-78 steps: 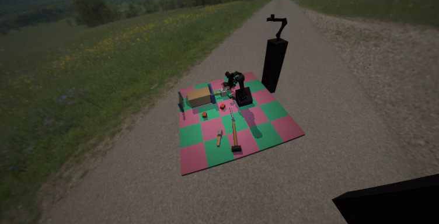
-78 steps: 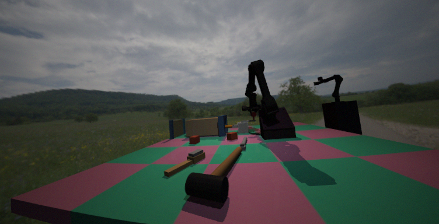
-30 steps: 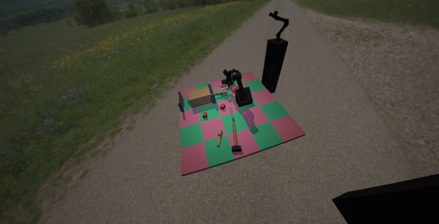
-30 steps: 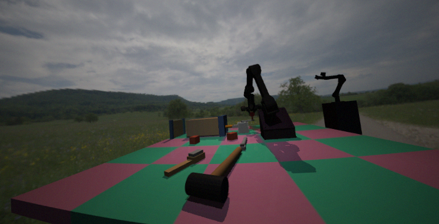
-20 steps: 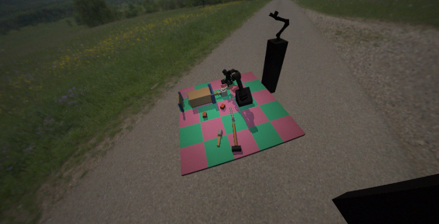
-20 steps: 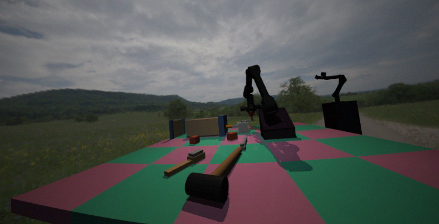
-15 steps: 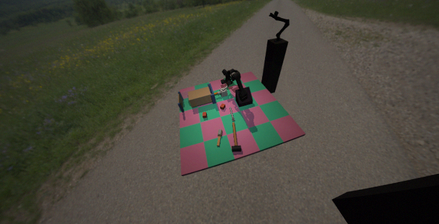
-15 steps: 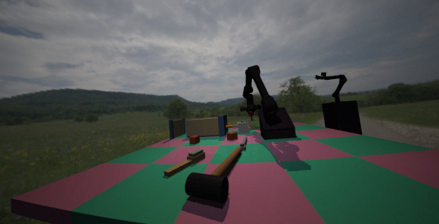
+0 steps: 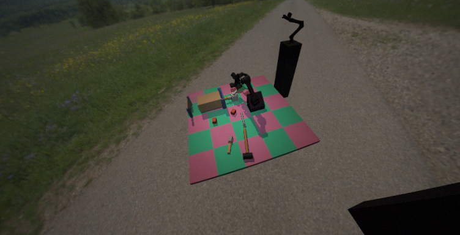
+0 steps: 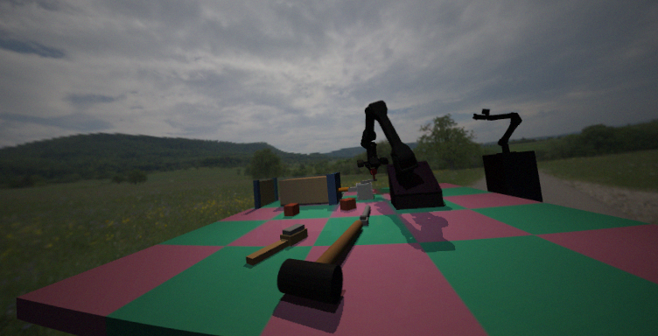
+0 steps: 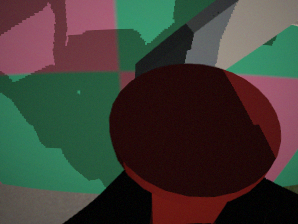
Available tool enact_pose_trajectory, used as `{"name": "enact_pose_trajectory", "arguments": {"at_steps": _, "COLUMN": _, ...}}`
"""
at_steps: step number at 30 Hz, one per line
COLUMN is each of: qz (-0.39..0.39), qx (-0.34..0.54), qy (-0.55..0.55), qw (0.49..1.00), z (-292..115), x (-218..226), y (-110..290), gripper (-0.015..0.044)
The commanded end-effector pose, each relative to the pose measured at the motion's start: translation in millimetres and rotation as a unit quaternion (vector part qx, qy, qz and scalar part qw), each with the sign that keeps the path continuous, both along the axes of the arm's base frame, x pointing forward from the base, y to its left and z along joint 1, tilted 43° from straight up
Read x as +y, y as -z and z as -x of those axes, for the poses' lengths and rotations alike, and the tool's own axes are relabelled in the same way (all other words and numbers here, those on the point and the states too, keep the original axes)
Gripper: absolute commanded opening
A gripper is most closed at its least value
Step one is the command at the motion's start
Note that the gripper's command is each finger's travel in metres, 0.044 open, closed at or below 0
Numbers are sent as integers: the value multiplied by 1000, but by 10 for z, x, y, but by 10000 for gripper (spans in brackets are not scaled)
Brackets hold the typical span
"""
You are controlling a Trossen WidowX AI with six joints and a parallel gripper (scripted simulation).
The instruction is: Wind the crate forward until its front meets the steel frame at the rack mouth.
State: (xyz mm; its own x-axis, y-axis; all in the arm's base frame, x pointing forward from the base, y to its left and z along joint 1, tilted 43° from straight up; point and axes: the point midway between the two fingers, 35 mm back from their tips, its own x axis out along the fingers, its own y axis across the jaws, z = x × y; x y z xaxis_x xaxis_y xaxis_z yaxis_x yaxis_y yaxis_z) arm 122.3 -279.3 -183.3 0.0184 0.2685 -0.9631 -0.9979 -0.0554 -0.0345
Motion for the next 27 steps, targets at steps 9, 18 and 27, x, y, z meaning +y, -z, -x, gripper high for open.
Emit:
{"name": "enact_pose_trajectory", "arguments": {"at_steps": 9, "qz": 0, "qx": -13, "qy": -1, "qw": 1000, "z": -210, "x": -56, "y": 65, "gripper": 0}}
{"name": "enact_pose_trajectory", "arguments": {"at_steps": 18, "qz": 0, "qx": -13, "qy": -1, "qw": 1000, "z": -307, "x": -89, "y": 91, "gripper": 0}}
{"name": "enact_pose_trajectory", "arguments": {"at_steps": 27, "qz": 0, "qx": -14, "qy": -1, "qw": 1000, "z": -404, "x": -112, "y": 109, "gripper": 0}}
